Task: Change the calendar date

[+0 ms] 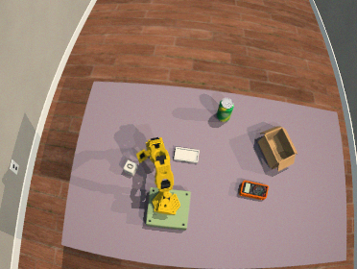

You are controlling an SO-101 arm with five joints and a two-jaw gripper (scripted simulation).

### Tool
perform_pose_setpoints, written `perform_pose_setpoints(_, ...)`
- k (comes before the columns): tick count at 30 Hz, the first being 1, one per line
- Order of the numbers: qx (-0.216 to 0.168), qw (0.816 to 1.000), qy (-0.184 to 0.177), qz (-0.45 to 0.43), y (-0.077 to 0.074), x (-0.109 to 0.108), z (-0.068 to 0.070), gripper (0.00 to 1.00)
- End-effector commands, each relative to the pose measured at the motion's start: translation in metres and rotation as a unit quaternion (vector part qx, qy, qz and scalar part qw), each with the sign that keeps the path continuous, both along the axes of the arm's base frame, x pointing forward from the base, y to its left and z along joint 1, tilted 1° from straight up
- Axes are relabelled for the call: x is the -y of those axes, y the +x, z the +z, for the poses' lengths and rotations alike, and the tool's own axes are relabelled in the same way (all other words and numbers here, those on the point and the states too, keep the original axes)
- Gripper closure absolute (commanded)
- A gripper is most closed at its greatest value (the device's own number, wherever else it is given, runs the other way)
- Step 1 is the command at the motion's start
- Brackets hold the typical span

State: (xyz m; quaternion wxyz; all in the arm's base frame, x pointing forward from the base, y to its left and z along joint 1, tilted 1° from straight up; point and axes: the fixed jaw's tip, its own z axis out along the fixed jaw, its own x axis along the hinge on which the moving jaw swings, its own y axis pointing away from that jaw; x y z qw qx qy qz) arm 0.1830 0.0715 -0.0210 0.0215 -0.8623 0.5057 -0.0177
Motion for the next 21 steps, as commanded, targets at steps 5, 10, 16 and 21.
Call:
perform_pose_setpoints(5,-0.012,1.000,-0.004,0.000,-0.0054,0.0005,-0.0048,0.71)
perform_pose_setpoints(10,-0.012,1.000,-0.004,0.000,-0.0054,0.0005,-0.0048,0.69)
perform_pose_setpoints(16,-0.012,1.000,-0.004,0.000,-0.0054,0.0005,-0.0048,0.66)
perform_pose_setpoints(21,-0.012,1.000,-0.004,0.000,-0.0054,0.0005,-0.0048,0.65)
